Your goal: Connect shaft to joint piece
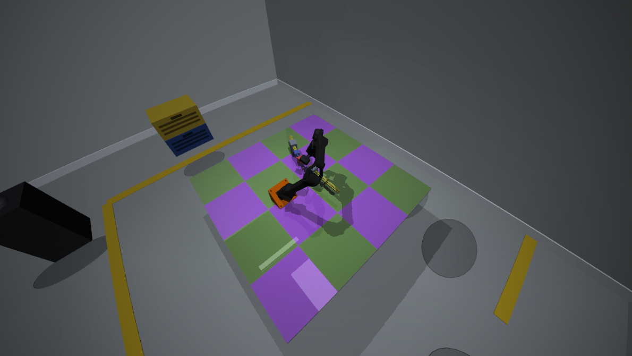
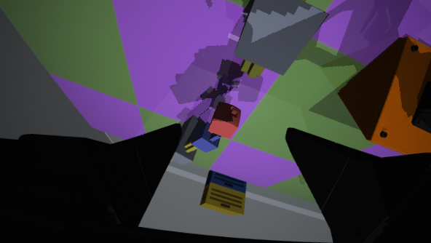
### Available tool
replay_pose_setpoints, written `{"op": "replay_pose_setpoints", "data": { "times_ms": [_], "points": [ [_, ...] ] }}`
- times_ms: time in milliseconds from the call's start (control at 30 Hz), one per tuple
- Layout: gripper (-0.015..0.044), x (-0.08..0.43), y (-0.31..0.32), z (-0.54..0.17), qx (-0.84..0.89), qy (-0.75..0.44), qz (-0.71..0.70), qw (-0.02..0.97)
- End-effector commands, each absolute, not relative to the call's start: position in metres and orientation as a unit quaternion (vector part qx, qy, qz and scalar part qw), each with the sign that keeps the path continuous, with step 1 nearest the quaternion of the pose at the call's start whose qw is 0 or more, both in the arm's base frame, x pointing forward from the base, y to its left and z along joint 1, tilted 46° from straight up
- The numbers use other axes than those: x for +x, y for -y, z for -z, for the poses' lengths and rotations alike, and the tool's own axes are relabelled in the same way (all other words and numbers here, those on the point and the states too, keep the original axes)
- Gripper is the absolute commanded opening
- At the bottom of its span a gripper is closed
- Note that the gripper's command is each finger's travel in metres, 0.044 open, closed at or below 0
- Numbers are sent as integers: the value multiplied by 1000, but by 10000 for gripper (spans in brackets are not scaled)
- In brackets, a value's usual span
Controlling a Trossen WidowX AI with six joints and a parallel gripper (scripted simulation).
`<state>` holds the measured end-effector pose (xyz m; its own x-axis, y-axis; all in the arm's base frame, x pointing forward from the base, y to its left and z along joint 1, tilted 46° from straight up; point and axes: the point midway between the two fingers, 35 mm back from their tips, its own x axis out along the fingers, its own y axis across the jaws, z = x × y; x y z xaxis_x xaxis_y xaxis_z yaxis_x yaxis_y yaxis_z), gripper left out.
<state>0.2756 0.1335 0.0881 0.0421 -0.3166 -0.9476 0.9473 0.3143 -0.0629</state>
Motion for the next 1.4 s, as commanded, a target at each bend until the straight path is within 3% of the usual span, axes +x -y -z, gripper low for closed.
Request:
{"op": "replay_pose_setpoints", "data": {
  "times_ms": [0, 600, 900, 1167, 1367],
  "points": [
    [440, 273, -126, -87, 379, -458, 521, 612],
    [440, 275, -114, -94, 438, -420, 548, 576],
    [440, 291, -34, -171, 342, -456, 488, 661],
    [440, 270, 39, -239, 232, -480, 453, 715],
    [440, 260, 54, -254, 203, -486, 448, 723]
  ]
}}
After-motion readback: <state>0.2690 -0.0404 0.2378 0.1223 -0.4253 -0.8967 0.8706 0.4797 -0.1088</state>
